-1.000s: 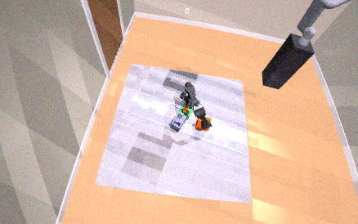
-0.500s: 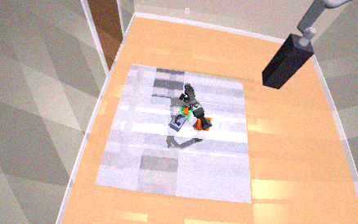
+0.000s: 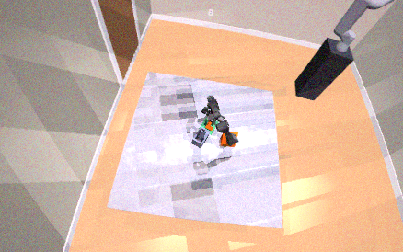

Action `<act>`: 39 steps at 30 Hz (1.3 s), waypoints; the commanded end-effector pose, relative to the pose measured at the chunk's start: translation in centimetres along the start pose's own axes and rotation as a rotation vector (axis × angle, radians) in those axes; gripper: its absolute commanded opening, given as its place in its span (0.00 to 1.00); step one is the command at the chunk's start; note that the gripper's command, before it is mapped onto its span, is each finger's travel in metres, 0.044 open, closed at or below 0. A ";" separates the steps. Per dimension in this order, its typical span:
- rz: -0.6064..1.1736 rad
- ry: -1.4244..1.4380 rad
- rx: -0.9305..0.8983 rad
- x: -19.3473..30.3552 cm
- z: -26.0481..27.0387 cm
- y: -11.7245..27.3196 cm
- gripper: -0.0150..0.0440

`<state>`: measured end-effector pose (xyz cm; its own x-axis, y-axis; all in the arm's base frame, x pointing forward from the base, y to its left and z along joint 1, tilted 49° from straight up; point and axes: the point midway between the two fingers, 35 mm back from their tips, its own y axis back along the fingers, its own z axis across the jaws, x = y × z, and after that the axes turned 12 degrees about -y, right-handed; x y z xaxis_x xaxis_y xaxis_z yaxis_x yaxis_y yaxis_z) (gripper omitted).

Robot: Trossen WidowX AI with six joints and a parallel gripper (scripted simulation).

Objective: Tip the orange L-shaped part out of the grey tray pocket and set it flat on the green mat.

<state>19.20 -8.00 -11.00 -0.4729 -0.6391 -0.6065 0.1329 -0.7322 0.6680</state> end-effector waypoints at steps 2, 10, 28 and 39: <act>-0.005 -0.005 0.000 0.0 0.0 -0.2 0.25; -0.005 -0.005 0.000 0.0 0.0 -0.2 0.25; -0.001 -0.005 0.001 0.1 -0.3 5.7 0.93; -0.005 -0.011 0.016 0.2 -0.3 8.2 0.93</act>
<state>20.49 -14.34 -5.69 -0.4801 -0.6346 -0.6056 0.1163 -0.7303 0.6732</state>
